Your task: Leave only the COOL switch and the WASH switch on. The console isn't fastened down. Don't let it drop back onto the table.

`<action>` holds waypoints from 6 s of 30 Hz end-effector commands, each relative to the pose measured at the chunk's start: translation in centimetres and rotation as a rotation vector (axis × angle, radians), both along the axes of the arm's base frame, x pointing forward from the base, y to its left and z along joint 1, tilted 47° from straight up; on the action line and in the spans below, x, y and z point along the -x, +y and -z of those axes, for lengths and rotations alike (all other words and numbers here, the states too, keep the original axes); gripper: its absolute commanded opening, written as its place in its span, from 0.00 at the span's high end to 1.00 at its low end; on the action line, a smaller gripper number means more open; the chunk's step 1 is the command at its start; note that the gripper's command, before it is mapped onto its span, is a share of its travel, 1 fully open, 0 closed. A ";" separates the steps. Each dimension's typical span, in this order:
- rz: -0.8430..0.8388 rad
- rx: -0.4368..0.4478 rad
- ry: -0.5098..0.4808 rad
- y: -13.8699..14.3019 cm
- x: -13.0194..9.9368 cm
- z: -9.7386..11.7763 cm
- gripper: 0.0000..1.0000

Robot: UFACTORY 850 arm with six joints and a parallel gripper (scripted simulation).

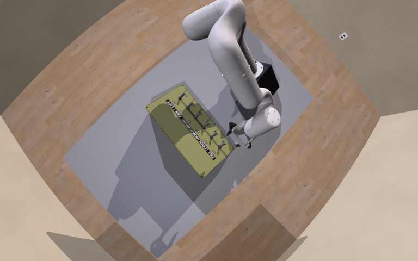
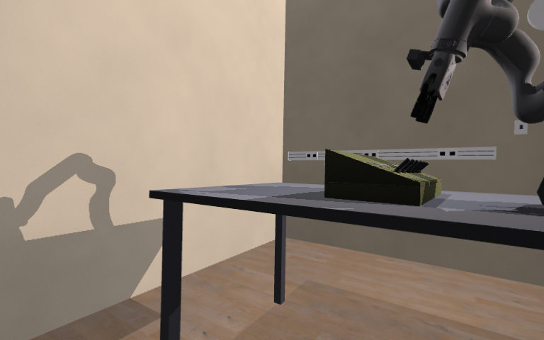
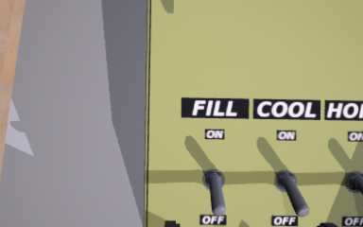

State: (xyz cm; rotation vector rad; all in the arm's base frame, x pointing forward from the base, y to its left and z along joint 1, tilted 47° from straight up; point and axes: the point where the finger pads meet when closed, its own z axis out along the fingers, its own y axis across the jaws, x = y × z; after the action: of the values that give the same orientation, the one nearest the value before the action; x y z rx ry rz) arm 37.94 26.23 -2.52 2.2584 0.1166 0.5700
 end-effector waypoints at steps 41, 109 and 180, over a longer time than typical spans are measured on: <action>-0.001 -0.002 -0.001 -5.9 -2.7 1.0 0.00; -0.001 -0.002 -0.001 -7.7 -3.1 0.7 0.00; -0.001 -0.002 -0.001 -11.6 -2.5 -3.5 0.00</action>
State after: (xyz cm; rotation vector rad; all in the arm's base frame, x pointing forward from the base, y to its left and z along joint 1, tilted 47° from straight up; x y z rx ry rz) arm 40.42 14.51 0.94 2.2589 0.1164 0.5700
